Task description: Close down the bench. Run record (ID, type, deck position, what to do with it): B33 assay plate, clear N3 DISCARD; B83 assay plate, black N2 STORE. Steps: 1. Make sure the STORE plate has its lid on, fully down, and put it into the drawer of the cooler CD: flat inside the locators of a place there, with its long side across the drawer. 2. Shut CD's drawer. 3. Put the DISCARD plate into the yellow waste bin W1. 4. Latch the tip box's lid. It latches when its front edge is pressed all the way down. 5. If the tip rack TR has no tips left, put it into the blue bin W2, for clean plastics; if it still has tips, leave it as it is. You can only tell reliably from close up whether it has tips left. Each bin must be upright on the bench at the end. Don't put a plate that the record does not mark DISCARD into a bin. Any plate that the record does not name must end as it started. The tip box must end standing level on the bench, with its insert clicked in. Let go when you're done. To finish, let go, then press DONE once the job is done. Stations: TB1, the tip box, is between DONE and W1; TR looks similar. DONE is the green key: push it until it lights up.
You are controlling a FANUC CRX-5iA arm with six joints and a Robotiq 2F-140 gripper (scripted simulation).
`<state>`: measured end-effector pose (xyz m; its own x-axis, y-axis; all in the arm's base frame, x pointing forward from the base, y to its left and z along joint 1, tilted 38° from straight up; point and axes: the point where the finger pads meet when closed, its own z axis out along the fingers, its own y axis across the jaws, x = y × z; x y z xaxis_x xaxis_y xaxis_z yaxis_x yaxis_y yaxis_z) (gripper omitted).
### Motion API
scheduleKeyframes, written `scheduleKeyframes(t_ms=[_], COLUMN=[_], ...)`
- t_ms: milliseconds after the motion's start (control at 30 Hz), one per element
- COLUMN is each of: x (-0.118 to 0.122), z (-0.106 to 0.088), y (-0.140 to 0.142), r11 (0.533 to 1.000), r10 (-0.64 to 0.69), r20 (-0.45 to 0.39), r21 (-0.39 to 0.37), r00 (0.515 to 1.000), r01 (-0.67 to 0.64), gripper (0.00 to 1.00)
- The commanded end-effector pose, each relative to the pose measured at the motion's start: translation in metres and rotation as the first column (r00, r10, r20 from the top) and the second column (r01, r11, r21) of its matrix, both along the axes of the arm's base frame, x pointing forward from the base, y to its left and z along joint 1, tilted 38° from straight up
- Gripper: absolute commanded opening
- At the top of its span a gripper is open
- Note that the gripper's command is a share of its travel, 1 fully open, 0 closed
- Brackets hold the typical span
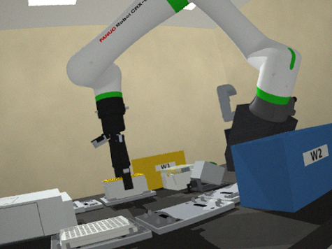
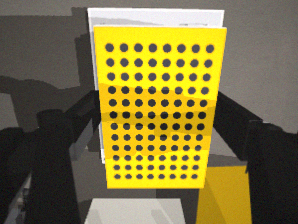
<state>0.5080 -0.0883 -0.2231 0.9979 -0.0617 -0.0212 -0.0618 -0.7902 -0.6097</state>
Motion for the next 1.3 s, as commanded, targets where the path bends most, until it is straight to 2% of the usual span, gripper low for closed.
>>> scheduleKeyframes(t_ms=[0,967,1000,1267], x=[0.0005,0.0004,0.0004,0.0004], z=[0.0002,0.0015,0.0016,0.002], y=[-0.0007,-0.0017,-0.0017,-0.002], r11=[1.0,1.0,1.0,1.0], r10=[0.0,0.0,0.0,0.0], r20=[0.001,0.001,0.001,0.001], r21=[-0.001,-0.001,-0.001,-0.001], r00=[1.0,1.0,1.0,1.0], r01=[0.0,0.0,0.0,0.0], gripper=[0.7,0.59,0.1,0.1])
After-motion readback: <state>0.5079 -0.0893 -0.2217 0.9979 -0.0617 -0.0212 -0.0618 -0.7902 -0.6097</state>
